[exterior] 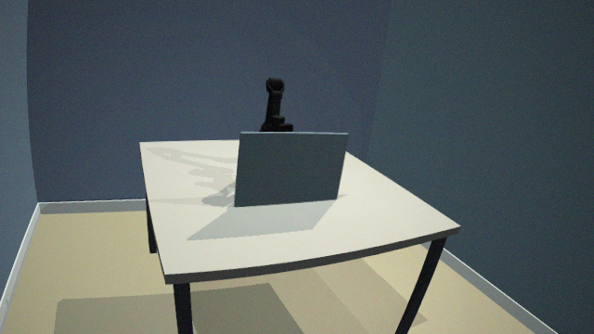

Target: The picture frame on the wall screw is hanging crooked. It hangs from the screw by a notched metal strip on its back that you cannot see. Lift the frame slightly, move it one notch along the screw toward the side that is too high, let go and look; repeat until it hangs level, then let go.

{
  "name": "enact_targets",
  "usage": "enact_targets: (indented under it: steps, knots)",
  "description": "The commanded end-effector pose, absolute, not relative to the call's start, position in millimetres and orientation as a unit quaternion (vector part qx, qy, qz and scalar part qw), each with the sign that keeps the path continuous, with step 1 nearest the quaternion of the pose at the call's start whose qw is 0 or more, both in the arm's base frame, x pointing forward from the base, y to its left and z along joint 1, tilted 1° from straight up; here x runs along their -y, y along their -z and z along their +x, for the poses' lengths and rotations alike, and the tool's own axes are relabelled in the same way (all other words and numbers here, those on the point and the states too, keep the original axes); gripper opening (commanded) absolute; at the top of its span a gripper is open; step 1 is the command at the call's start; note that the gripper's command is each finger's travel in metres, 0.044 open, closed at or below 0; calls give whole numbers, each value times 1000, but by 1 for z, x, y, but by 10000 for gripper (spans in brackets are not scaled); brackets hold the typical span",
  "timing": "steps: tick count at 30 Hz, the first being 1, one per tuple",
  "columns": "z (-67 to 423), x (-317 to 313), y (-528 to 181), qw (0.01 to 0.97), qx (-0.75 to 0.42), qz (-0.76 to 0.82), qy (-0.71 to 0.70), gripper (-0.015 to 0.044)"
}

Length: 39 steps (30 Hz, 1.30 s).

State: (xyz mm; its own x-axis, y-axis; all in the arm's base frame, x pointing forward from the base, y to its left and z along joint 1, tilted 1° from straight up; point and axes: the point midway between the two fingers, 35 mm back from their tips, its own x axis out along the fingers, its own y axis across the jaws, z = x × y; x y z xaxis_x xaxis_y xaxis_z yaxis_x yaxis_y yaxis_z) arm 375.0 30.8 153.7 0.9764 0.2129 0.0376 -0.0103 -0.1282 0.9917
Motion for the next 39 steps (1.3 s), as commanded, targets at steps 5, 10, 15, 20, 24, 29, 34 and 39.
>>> enact_targets:
  steps: [5,10,15,20,24,29,34,39]
  knots:
    - [376,-30,-153,656,-67,747,-82,260]
    - [376,-30,-153,656,-67,747,-82,260]
    - [376,-30,-153,656,-67,747,-82,208]
    - [376,-30,-153,656,-67,747,-82,96]
    - [376,-30,-153,656,-67,747,-82,69]
    - [376,-30,-153,656,-67,747,-82,0]
    - [376,-30,-153,656,-67,747,-82,0]
    - [376,-30,-154,656,-67,747,-82,0]
